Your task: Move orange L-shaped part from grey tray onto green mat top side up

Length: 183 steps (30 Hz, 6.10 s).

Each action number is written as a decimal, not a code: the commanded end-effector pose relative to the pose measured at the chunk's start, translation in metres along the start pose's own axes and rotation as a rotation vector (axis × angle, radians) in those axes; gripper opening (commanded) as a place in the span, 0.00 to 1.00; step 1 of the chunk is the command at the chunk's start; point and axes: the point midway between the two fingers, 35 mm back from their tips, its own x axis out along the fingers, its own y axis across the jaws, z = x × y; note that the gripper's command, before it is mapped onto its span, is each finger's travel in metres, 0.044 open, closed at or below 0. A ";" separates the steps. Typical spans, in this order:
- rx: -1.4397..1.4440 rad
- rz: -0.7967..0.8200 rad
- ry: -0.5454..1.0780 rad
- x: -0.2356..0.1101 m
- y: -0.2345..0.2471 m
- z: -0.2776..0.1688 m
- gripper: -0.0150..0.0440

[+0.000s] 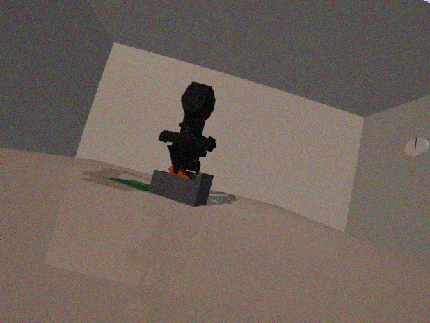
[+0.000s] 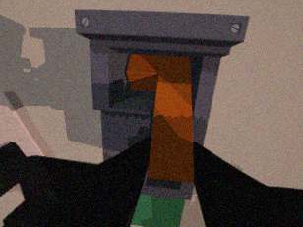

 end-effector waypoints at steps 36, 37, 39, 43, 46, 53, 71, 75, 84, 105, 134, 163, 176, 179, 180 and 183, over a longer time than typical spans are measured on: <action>-0.005 0.003 0.000 -0.032 0.000 0.000 0.25; -0.005 0.003 0.000 -0.033 0.000 0.000 0.25; -0.005 0.003 0.000 -0.036 0.000 0.000 0.25; -0.005 0.004 0.000 -0.043 0.000 0.000 0.25; -0.005 0.004 0.000 -0.048 0.000 0.000 0.25; -0.005 0.004 0.000 -0.059 0.000 0.000 0.25; -0.005 0.004 0.000 -0.083 0.001 0.000 0.25; -0.005 0.004 0.000 -0.085 0.001 0.000 0.25; -0.005 0.004 0.002 -0.085 0.001 -0.022 0.25; -0.006 0.004 0.010 -0.084 0.005 -0.099 0.25; -0.006 0.005 0.017 -0.076 0.015 -0.167 0.25; -0.006 0.005 0.017 -0.033 0.015 -0.168 0.25; -0.006 0.005 0.017 -0.013 0.015 -0.168 0.25; -0.006 0.005 0.017 -0.008 0.015 -0.168 0.25; -0.006 0.005 0.017 -0.007 0.015 -0.168 0.25; -0.006 0.005 0.017 -0.003 0.015 -0.168 0.25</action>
